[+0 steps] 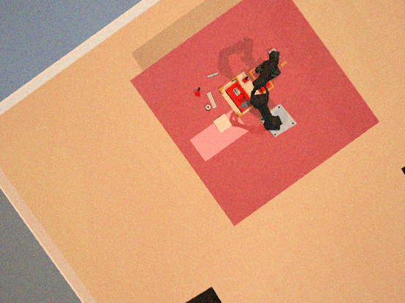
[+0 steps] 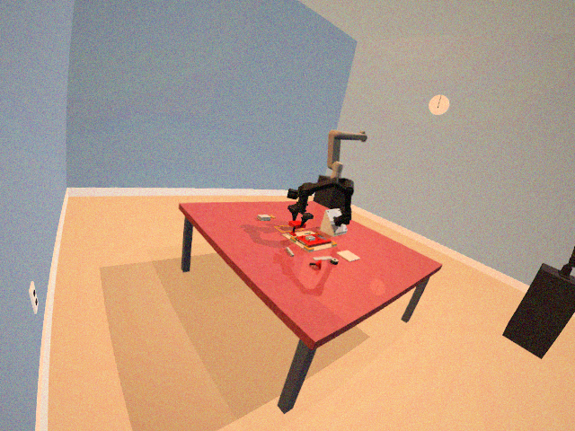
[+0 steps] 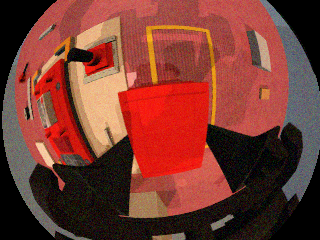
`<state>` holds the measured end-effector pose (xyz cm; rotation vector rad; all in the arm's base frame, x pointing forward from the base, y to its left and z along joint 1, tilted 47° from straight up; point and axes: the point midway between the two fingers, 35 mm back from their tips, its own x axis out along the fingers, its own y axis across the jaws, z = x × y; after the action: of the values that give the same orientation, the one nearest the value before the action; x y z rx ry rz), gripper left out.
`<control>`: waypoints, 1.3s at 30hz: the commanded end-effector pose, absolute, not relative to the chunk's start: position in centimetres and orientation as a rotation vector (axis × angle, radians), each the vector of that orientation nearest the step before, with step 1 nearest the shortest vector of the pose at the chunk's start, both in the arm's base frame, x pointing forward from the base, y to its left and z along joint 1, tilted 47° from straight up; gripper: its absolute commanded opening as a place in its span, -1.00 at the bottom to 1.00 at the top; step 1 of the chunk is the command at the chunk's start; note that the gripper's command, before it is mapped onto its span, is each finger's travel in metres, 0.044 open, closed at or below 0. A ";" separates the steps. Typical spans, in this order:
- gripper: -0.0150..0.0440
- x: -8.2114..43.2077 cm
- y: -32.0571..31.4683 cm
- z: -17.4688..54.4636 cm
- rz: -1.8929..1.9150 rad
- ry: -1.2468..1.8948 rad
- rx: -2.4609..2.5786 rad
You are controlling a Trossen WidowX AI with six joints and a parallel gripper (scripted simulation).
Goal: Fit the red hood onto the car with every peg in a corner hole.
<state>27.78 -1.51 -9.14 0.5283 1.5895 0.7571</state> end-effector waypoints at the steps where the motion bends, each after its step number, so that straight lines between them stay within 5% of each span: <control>1: -0.49 28.2 -2.8 -7.9 0.754 1.584 0.516; 21: -0.49 29.1 -6.6 -4.3 0.753 1.585 0.515; 39: -0.49 32.5 1.1 3.1 0.748 1.579 0.505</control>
<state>31.90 -0.60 1.27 0.5078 1.5862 0.7421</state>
